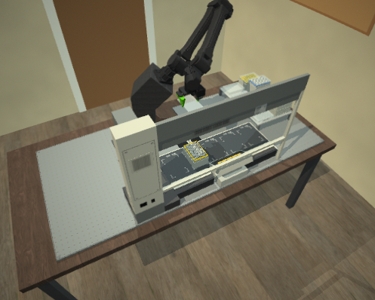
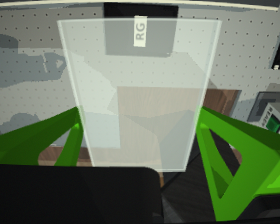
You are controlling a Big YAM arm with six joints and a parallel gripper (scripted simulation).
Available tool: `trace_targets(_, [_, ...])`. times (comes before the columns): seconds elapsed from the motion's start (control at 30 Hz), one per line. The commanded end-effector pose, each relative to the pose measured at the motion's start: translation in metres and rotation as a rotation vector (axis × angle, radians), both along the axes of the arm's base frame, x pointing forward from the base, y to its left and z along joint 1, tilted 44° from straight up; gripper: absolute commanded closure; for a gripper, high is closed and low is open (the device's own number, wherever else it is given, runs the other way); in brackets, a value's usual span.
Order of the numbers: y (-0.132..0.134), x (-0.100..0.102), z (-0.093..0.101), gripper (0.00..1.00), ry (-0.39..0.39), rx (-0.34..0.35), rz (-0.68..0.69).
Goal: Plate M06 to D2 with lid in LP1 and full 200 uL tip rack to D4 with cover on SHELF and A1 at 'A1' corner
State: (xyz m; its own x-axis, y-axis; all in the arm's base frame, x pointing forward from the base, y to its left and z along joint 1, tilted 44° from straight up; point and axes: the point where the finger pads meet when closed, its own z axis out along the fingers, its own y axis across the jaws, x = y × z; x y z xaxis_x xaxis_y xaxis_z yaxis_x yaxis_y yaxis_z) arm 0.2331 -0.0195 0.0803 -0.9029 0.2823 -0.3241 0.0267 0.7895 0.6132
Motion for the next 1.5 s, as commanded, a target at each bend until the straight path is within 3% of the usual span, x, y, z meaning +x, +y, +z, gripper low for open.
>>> trace_targets(0.0, [-0.027,0.015,0.005,1.0,-0.085,-0.066,0.04])
trace_targets(1.47, [-0.185,-0.004,-0.124,1.0,-0.066,-0.08,0.035])
